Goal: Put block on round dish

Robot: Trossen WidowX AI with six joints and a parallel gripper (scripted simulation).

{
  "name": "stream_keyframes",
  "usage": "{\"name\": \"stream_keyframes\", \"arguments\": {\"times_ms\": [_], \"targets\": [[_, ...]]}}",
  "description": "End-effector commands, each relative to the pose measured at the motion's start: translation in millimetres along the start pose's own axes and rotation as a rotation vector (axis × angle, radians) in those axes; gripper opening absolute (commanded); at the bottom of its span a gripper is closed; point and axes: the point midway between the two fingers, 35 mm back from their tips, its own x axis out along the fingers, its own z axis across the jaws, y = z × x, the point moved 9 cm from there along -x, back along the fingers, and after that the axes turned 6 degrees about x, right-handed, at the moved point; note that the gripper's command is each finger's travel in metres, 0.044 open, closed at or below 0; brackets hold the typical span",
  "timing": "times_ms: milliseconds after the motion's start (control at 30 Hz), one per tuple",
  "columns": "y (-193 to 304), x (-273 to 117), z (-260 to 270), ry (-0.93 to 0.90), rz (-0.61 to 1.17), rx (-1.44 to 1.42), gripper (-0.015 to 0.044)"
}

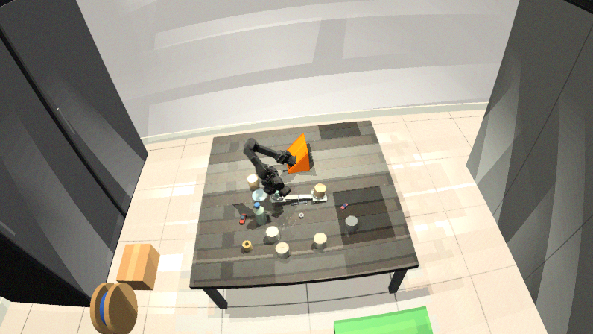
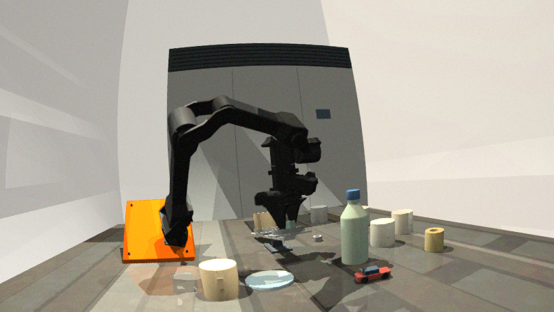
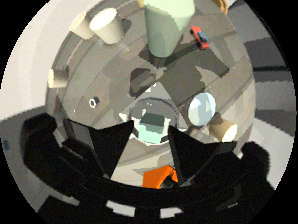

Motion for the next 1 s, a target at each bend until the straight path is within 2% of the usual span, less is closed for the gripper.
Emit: {"name": "stream_keyframes", "arguments": {"times_ms": [0, 67, 267, 400, 433, 800, 967], "targets": [[1, 3, 0, 0.005, -0.004, -0.008, 0.0207], [1, 3, 0, 0.005, -0.004, -0.008, 0.0155], [1, 3, 0, 0.005, -0.004, -0.008, 0.0115], [1, -7, -1, -0.009, -0.010, -0.015, 0.0010], [1, -14, -1, -0.018, -0.014, -0.020, 0.0000], [7, -86, -14, -0.117, -0.052, -0.075, 0.0000], [8, -90, -16, -0.123, -0.053, -0.077, 0.0000]]}}
